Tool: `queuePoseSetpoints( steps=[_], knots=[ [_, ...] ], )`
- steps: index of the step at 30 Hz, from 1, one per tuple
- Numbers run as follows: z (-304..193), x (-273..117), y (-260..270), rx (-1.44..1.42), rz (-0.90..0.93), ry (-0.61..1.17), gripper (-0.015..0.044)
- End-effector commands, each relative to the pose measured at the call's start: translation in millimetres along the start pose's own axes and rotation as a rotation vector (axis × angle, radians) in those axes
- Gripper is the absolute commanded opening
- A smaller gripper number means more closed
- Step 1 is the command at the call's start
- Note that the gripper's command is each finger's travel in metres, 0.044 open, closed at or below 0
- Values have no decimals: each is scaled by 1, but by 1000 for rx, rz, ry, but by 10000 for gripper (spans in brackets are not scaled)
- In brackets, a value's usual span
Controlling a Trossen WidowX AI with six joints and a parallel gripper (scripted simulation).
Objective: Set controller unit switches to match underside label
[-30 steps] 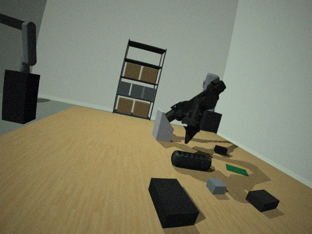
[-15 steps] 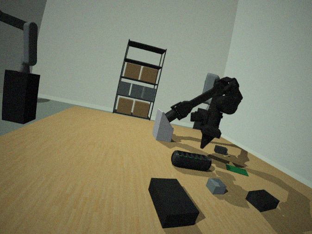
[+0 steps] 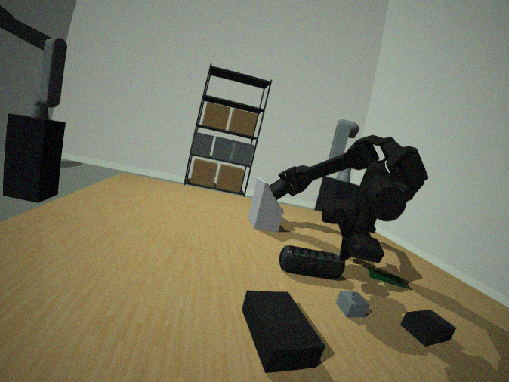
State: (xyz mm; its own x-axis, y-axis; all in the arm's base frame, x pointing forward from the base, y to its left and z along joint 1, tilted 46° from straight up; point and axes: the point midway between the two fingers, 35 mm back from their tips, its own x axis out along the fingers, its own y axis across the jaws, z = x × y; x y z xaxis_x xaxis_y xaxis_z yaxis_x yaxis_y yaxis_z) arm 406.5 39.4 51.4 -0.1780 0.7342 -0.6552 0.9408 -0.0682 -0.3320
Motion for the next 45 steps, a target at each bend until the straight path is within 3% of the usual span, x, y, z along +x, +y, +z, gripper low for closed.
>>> queuePoseSetpoints(
  steps=[1, 31, 45],
  knots=[
    [-3, 3, 6, -26, -30, 14, 0],
    [-3, 0, 7, -20, -22, 8, 0],
    [-7, -17, -51, -88, 224, -146, 368]
  ],
)
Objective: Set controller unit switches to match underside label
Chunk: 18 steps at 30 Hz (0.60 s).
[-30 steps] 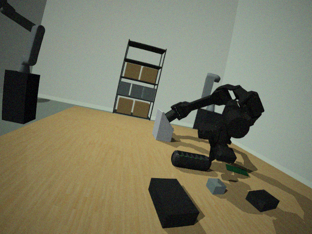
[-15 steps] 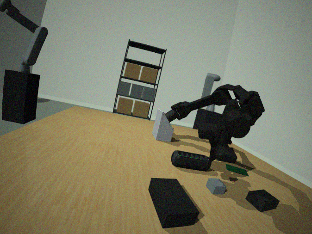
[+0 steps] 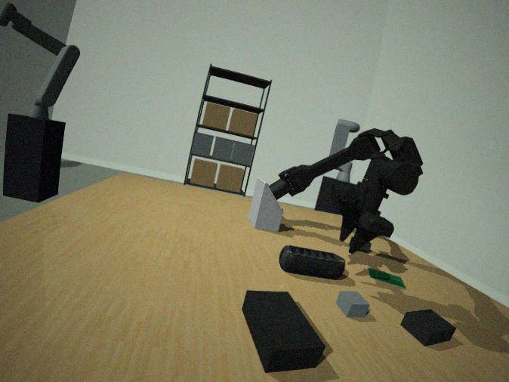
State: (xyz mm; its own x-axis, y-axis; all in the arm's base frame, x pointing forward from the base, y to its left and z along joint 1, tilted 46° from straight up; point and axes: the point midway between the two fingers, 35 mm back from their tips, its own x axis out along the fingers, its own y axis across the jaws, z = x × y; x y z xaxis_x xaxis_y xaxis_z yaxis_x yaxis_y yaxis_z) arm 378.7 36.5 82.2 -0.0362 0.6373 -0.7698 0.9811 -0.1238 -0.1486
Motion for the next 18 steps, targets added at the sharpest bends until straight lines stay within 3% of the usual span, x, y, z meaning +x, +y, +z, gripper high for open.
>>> queuePoseSetpoints(
  steps=[1, 3, 18],
  knots=[
    [3, -2, -19, -2, 65, -46, 394],
    [4, -3, -23, -4, 79, -53, 440],
    [1, 16, -20, -4, 79, -53, 440]
  ],
)
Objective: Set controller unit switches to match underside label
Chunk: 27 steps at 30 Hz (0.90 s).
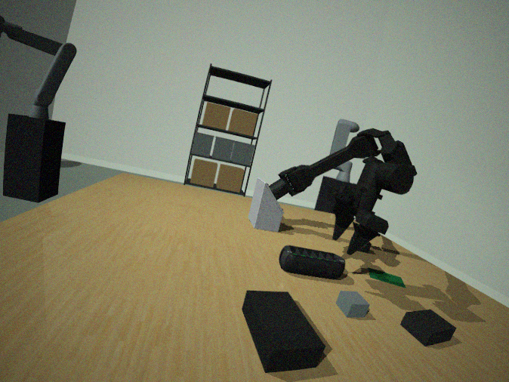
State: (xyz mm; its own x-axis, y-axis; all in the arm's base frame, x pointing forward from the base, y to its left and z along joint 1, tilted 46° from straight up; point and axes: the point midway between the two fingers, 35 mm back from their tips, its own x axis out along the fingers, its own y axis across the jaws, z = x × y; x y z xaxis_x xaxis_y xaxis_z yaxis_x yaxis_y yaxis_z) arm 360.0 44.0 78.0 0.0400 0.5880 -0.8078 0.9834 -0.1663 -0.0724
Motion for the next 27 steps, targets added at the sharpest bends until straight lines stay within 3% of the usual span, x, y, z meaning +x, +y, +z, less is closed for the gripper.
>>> queuePoseSetpoints(
  steps=[1, 27],
  knots=[
    [0, 8, -2, 9, -7, -6, 440],
    [-7, 47, -4, 8, -8, -3, 440]
  ],
)
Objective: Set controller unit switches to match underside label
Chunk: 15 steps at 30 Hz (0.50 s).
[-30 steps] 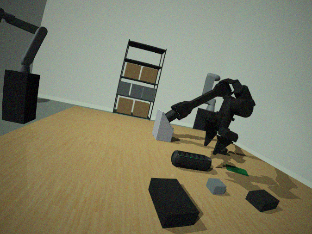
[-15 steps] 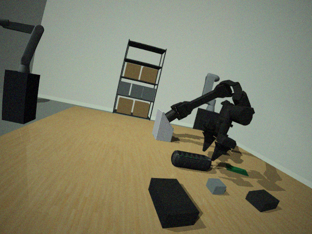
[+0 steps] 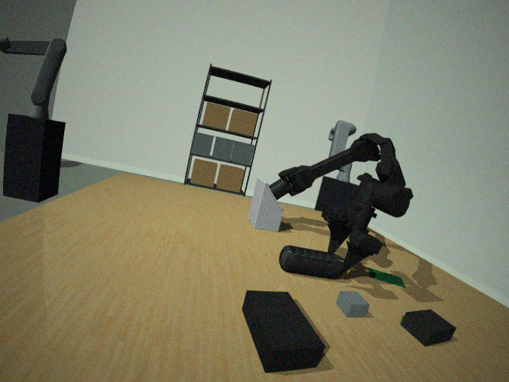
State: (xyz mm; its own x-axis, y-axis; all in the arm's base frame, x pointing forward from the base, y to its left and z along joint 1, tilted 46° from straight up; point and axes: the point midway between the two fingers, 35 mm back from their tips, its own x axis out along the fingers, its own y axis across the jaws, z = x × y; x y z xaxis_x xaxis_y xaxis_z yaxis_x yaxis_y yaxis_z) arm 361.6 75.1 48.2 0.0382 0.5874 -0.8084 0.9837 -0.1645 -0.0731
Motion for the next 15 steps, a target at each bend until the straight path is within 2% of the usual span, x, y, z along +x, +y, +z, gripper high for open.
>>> queuePoseSetpoints(
  steps=[1, 3, 8, 15],
  knots=[
    [1, 5, -2, 9, -7, -2, 414],
    [1, 5, -2, 9, -7, -2, 361],
    [1, 5, -2, 9, -7, -2, 328],
    [1, 5, -2, 9, -7, -2, 327]
  ],
)
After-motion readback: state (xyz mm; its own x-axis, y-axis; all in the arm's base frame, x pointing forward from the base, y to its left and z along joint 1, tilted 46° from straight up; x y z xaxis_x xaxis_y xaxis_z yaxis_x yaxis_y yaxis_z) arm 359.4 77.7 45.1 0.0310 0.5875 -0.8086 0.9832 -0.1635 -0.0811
